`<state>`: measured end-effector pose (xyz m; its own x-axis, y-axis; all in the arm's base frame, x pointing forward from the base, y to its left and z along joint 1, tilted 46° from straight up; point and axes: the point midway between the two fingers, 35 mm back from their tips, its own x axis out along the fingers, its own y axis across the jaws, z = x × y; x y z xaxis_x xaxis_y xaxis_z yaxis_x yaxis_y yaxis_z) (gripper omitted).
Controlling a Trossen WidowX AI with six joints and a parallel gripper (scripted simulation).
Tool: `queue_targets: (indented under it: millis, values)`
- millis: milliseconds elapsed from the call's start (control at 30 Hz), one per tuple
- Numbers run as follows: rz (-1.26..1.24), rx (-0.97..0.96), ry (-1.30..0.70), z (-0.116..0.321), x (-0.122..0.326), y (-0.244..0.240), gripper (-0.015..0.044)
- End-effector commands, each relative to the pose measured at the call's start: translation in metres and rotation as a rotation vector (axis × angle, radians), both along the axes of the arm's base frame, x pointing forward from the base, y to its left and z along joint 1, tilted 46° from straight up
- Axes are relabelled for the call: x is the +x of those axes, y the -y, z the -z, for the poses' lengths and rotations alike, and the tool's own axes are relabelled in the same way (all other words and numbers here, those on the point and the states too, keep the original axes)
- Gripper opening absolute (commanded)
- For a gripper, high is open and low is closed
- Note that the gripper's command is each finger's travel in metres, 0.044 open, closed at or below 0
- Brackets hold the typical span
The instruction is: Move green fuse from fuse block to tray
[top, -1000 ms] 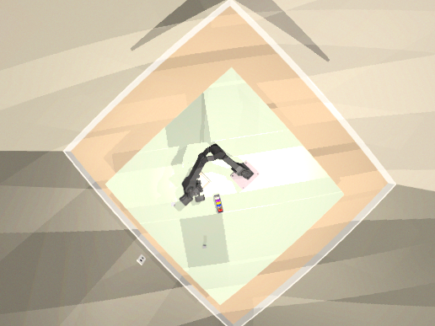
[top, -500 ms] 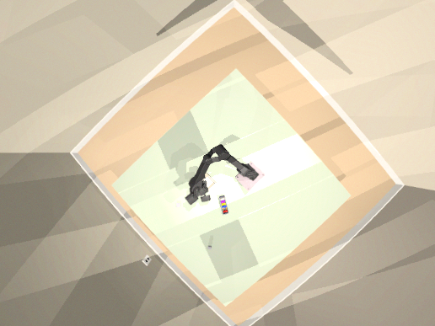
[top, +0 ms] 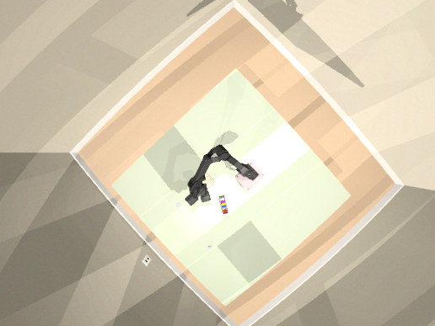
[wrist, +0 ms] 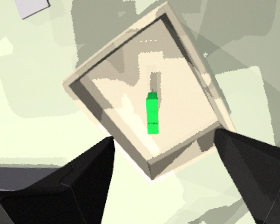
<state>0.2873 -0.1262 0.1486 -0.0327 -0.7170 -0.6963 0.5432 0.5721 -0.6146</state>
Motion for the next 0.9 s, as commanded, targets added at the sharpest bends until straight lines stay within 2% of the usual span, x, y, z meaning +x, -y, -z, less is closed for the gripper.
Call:
queue_targets:
  millis: [0, 867]
  values:
    - [-0.008, -0.005, 0.010, -0.0178, 0.0029, -0.0183, 0.0330]
    - [-0.012, -0.001, 0.008, -0.0187, 0.0029, -0.0201, 0.0330]
